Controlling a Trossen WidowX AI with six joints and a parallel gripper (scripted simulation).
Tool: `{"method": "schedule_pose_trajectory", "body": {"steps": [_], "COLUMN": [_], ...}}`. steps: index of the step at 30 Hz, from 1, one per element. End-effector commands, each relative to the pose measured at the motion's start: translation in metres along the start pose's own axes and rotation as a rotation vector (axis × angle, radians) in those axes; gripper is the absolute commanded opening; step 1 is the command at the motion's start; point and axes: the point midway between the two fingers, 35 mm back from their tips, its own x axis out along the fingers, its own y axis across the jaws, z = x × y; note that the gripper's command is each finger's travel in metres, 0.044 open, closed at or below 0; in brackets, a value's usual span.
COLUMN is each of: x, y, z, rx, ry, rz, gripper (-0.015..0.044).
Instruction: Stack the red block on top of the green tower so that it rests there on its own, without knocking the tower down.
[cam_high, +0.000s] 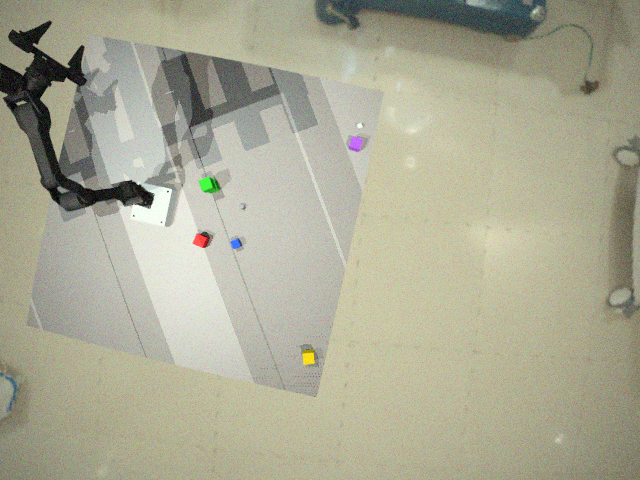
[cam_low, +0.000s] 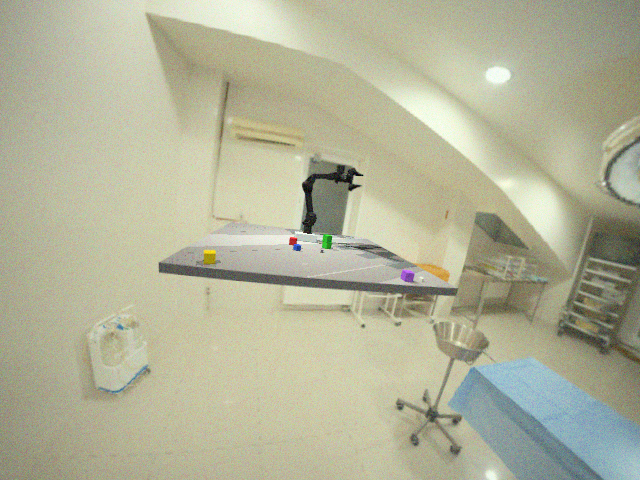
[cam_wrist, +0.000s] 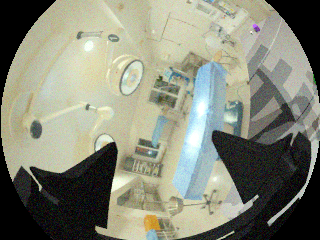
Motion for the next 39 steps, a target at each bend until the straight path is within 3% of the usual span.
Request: {"method": "schedule_pose_trajectory", "body": {"steps": [1,18,28,39], "x": [0.024,0.077,0.079,0.055], "y": [-0.027,-0.133,-0.202,-0.266], "z": [0.016,0.121,0.190,0.258], "rx": [-0.107,-0.475,-0.615,-0.620], "ry": [-0.043,-0.181,-0.192,-0.193], "rz": [-0.074,-0.434,-0.689,-0.927], "gripper": [0.0440,0.0440,0.0440,0.0440]}}
